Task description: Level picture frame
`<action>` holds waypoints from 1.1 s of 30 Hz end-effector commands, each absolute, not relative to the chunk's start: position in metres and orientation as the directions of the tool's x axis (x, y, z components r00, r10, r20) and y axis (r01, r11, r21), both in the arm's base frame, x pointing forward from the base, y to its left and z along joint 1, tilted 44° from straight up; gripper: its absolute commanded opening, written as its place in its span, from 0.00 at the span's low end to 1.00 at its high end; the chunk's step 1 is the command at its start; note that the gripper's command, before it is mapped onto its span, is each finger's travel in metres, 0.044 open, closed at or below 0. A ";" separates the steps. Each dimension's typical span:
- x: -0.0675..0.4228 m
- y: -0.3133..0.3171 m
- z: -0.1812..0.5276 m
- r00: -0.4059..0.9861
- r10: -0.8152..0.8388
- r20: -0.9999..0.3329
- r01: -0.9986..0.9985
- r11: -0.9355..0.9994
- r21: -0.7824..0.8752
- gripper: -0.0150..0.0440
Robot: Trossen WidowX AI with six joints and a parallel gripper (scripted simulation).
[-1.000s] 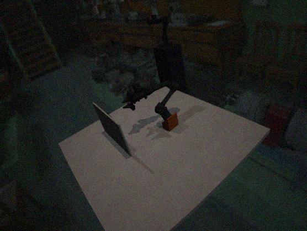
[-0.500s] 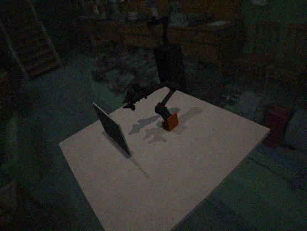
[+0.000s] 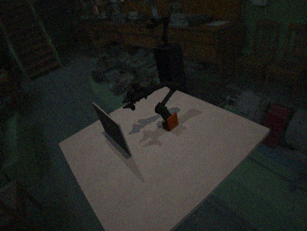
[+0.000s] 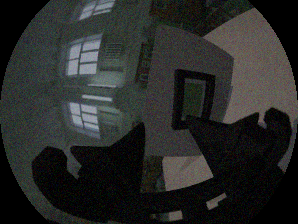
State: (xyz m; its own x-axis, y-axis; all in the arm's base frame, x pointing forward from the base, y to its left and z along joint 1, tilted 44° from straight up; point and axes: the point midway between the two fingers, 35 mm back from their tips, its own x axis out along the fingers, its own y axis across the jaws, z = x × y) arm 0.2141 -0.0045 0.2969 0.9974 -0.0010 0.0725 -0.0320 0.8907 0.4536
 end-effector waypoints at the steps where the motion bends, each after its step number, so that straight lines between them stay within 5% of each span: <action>1: 0.214 -0.005 0.297 0.997 -0.007 0.071 -0.026 0.892 0.451 0.69; 33: 0.225 -0.052 0.263 0.997 -0.006 0.075 -0.038 0.816 0.577 0.69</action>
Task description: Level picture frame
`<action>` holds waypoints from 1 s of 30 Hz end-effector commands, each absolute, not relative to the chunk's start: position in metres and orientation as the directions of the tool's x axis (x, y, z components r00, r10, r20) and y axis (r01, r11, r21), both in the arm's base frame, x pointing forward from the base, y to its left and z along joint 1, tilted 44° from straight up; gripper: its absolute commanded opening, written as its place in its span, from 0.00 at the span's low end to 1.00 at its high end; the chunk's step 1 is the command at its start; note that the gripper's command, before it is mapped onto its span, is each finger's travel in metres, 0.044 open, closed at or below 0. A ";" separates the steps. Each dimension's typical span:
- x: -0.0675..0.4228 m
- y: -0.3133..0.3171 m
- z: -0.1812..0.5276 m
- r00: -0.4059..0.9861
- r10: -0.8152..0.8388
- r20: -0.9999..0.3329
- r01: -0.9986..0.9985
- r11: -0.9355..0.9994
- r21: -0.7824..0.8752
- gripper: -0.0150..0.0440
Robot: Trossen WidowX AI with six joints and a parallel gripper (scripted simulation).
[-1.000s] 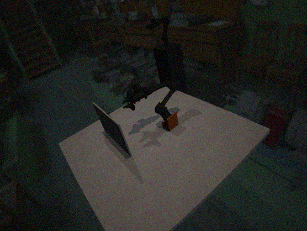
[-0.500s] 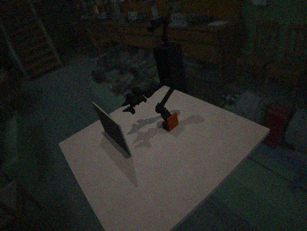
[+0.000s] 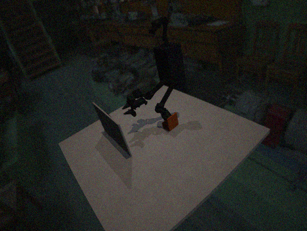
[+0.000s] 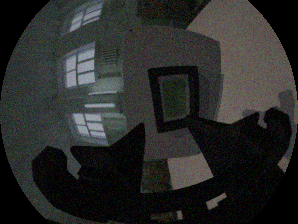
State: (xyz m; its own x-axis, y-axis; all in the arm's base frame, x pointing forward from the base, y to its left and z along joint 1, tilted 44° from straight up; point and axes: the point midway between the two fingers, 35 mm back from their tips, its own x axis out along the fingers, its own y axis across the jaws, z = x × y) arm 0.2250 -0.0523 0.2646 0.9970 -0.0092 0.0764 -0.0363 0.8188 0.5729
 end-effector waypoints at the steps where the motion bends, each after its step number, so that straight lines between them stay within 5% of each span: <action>1: 0.225 -0.052 0.263 0.997 -0.006 0.075 -0.038 0.816 0.577 0.69; 18: 0.304 -0.054 0.270 0.997 -0.006 0.078 -0.040 0.814 0.579 0.69; 30: 0.305 -0.053 0.269 0.997 -0.006 0.078 -0.040 0.814 0.579 0.69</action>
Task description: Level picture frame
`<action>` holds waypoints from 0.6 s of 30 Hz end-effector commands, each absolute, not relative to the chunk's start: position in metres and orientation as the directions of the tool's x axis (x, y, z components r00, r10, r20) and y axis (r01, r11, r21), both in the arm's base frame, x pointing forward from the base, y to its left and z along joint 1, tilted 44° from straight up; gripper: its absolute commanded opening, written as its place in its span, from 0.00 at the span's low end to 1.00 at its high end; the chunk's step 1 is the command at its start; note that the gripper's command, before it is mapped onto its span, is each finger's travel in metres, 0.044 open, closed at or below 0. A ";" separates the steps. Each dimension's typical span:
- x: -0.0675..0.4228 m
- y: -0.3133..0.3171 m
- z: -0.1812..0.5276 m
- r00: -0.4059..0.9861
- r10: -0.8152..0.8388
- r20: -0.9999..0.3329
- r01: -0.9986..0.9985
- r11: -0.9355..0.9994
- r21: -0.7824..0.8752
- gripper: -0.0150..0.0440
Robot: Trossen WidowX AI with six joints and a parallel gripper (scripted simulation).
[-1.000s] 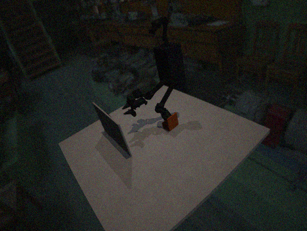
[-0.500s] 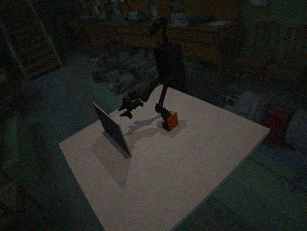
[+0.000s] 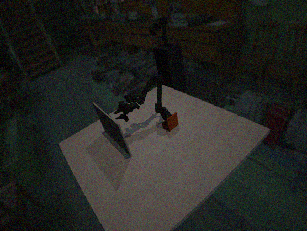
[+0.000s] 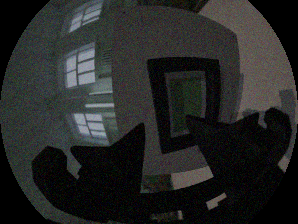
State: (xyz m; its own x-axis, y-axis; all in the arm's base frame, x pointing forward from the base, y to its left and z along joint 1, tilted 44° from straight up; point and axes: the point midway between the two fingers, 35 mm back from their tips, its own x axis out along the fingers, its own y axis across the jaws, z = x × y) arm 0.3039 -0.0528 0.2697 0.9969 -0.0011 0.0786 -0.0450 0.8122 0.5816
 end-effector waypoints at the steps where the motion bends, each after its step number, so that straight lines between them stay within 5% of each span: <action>1: 0.305 -0.053 0.269 0.997 -0.006 0.078 -0.040 0.814 0.579 0.69; 18: 0.323 -0.054 0.272 0.997 -0.006 0.079 -0.041 0.814 0.580 0.69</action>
State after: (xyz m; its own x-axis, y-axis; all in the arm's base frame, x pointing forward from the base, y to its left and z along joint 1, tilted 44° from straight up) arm 0.3170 -0.0535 0.2708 0.9970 -0.0023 0.0777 -0.0435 0.8118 0.5823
